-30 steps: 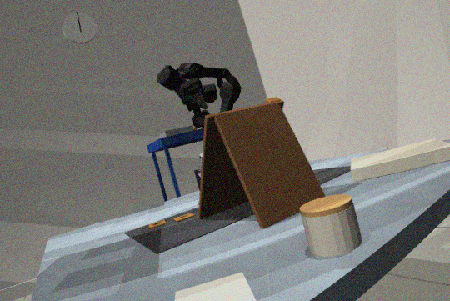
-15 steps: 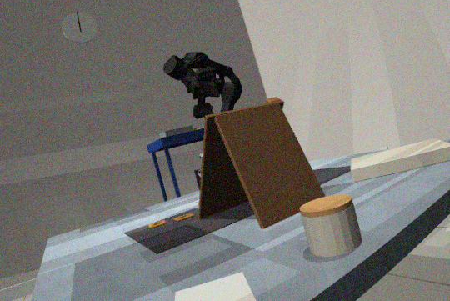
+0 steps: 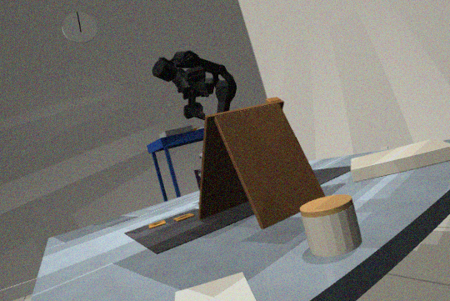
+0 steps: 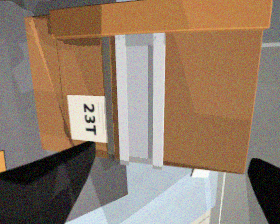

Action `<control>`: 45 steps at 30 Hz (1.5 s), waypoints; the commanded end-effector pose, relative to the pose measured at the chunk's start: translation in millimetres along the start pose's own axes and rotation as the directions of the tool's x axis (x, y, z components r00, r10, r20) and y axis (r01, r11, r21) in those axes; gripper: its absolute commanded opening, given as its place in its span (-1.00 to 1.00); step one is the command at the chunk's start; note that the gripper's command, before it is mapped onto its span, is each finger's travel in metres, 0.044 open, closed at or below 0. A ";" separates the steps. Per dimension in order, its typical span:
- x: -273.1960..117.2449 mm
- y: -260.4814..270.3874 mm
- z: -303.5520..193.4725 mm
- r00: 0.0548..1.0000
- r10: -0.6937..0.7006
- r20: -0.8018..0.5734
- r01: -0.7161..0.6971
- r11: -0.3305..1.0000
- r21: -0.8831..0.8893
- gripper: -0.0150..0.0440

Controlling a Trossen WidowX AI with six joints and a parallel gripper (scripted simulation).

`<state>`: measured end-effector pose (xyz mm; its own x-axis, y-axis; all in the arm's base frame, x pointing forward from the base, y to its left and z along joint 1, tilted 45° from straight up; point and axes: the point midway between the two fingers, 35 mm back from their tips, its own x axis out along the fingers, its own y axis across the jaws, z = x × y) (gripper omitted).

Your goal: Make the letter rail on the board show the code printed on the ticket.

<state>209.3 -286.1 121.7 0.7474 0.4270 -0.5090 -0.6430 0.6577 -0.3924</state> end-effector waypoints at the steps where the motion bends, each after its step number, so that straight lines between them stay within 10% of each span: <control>1: 0.0 -0.3 -0.8 1.000 0.006 0.000 -0.006 1.000 -0.010 1.00; 8: 18.4 0.1 15.0 0.998 0.055 0.000 -0.055 0.994 0.093 0.66; 21: 114.2 33.3 111.4 0.951 0.305 -0.038 -0.206 0.724 0.659 0.66; 45: 179.3 131.0 216.9 0.852 0.520 -0.062 0.071 0.002 0.997 0.66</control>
<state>305.8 -53.0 145.5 0.3852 0.6452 -0.6598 -0.1280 0.7454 0.6542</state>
